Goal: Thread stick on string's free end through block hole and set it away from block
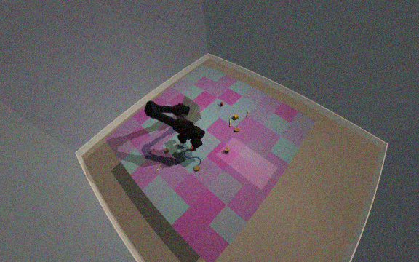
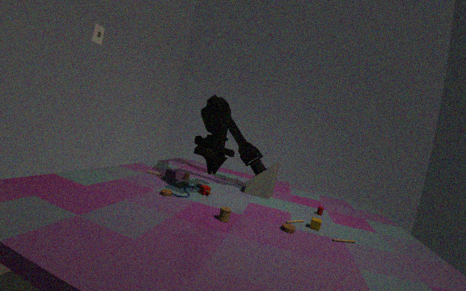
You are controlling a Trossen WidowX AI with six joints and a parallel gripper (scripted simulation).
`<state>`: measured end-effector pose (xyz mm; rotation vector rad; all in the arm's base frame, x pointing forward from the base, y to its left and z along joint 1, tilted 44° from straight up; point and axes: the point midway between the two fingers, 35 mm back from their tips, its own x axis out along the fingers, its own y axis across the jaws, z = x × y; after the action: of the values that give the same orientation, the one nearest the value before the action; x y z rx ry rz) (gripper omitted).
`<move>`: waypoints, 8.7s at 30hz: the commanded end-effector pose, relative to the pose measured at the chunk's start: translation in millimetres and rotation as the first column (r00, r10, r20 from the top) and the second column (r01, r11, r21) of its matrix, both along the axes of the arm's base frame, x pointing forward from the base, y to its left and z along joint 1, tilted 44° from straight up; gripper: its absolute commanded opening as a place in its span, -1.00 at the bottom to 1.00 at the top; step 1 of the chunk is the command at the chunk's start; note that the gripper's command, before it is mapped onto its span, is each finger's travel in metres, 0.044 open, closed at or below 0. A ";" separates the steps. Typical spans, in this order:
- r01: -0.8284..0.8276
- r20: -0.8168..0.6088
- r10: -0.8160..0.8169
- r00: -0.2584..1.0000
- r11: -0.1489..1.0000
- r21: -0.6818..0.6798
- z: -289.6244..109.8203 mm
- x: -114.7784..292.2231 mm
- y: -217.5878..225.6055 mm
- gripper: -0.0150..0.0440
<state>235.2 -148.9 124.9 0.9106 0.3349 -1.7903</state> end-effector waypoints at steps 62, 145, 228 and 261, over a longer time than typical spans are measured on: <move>0.210 0.218 -0.201 0.955 0.978 -0.018 -60.6 -2.0 -49.4 -0.07; 0.219 0.185 -0.208 0.961 0.975 -0.041 -64.5 1.5 -45.3 -0.49; 0.206 0.143 -0.201 0.969 0.978 -0.023 -116.8 59.6 2.5 -0.49; 0.183 0.177 -0.173 0.969 0.982 -0.045 -74.1 78.5 54.7 0.22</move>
<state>314.2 -97.6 43.3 1.0652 0.0972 -1.8445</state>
